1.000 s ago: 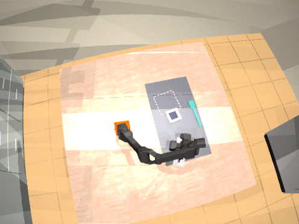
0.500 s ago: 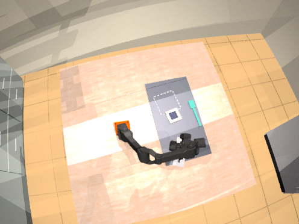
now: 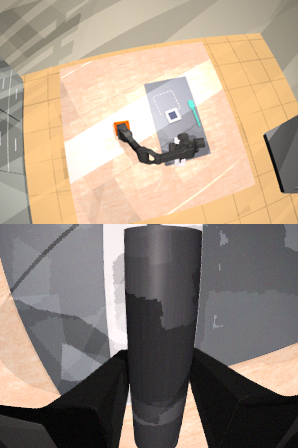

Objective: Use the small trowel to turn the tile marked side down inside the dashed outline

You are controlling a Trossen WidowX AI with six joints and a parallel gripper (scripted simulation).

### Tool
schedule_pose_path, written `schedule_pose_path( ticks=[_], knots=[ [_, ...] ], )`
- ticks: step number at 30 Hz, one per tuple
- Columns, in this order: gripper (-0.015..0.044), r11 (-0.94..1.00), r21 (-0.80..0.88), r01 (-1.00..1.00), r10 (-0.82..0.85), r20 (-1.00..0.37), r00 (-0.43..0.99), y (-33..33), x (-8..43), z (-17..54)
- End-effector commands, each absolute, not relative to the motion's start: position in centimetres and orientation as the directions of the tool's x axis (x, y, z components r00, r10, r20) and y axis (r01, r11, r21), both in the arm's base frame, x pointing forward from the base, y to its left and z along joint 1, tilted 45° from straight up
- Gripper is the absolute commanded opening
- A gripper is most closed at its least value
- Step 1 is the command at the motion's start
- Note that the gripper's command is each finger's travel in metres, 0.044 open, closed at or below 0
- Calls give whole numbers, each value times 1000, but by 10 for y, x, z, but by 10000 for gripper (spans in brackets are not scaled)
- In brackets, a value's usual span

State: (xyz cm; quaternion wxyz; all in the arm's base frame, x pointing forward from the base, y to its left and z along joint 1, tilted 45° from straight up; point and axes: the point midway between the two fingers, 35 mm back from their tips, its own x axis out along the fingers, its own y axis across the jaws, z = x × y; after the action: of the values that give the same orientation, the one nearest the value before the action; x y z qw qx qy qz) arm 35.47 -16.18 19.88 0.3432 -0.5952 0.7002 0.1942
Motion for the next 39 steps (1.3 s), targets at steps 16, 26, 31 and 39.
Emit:
schedule_pose_path(
  ticks=[16, 26, 31, 39],
  knots=[
    [130, -180, 259, -949, -701, -710, -61, -163, 354, 198],
    [130, -210, 288, -934, -701, -710, -61, -163, 354, 198],
    [261, -210, 288, -934, -701, -710, -61, -163, 354, 198],
    [270, -210, 288, -934, -701, -710, -61, -163, 354, 198]
  ],
)
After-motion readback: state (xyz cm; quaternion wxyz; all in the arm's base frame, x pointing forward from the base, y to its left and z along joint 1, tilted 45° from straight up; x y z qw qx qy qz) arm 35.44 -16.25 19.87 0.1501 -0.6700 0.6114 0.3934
